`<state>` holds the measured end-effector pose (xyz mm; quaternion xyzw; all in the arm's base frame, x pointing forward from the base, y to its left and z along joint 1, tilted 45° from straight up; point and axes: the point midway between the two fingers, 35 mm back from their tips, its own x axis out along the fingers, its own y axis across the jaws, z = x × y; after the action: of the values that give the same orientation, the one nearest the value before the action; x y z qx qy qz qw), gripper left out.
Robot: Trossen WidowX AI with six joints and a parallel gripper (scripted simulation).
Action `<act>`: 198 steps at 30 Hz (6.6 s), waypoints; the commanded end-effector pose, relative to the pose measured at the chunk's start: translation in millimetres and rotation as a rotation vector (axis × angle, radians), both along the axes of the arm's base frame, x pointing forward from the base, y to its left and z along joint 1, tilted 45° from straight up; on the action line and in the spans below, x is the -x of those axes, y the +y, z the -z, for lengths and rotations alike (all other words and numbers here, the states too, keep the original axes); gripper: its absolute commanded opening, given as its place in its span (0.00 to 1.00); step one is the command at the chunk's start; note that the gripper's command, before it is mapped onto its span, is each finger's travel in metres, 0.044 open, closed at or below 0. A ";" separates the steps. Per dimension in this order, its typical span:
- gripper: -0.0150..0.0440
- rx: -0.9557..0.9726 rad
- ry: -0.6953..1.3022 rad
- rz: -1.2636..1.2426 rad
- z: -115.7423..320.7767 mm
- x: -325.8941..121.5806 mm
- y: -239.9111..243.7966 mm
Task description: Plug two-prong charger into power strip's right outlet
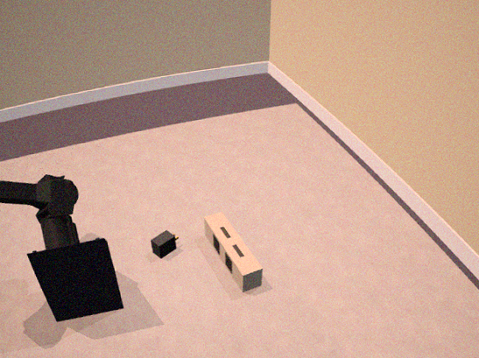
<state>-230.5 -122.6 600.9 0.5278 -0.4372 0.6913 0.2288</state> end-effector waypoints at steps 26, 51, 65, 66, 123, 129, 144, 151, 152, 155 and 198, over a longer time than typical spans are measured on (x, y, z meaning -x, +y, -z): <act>1.00 0.390 0.589 0.558 -25.8 -234.1 146.7; 1.00 1.032 0.970 0.986 102.5 -455.2 224.8; 1.00 1.469 1.058 1.054 218.0 -526.0 239.2; 1.00 1.502 1.062 1.051 227.1 -529.0 239.8; 1.00 2.559 0.732 0.071 564.8 -449.9 219.5; 1.00 2.558 0.726 0.048 567.1 -446.9 219.6; 1.00 2.558 0.726 0.048 578.6 -447.7 232.3; 1.00 2.559 0.726 0.049 586.7 -448.5 239.9; 1.00 2.559 0.726 0.049 587.9 -448.6 241.0; 1.00 2.559 0.726 0.049 591.4 -448.7 244.4; 0.26 2.560 0.720 0.061 607.3 -449.7 261.4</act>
<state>218.5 140.9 -8.4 0.0857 0.5912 0.4287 0.6778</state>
